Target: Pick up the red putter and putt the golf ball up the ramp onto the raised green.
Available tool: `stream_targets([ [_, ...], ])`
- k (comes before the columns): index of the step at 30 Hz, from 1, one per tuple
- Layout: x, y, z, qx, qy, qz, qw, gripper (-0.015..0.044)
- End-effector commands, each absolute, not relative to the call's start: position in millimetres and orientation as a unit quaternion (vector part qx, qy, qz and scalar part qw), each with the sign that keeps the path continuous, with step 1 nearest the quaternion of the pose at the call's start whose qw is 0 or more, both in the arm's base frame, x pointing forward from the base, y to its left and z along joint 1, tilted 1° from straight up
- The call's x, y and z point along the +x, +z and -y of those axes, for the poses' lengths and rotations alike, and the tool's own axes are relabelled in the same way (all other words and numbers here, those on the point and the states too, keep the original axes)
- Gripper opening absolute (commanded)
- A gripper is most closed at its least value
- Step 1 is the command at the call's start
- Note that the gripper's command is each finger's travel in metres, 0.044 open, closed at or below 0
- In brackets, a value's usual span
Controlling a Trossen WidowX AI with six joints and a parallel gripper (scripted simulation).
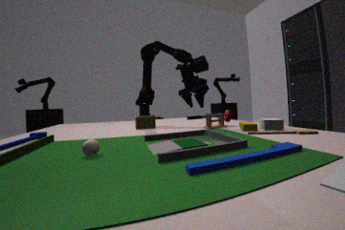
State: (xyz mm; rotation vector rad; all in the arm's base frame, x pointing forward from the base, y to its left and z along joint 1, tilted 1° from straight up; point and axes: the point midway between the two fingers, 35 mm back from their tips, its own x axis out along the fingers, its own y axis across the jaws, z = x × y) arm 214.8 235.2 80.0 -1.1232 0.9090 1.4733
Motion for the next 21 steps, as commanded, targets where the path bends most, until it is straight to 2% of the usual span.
stream_targets([
  [1, 222.9, 69.0, -221.9, -0.487, 0.623, -0.364, 0.493, 0.044],
  [21, 225.0, 23.0, -219.9, -0.487, 0.623, -0.364, 0.492, 0.044],
])
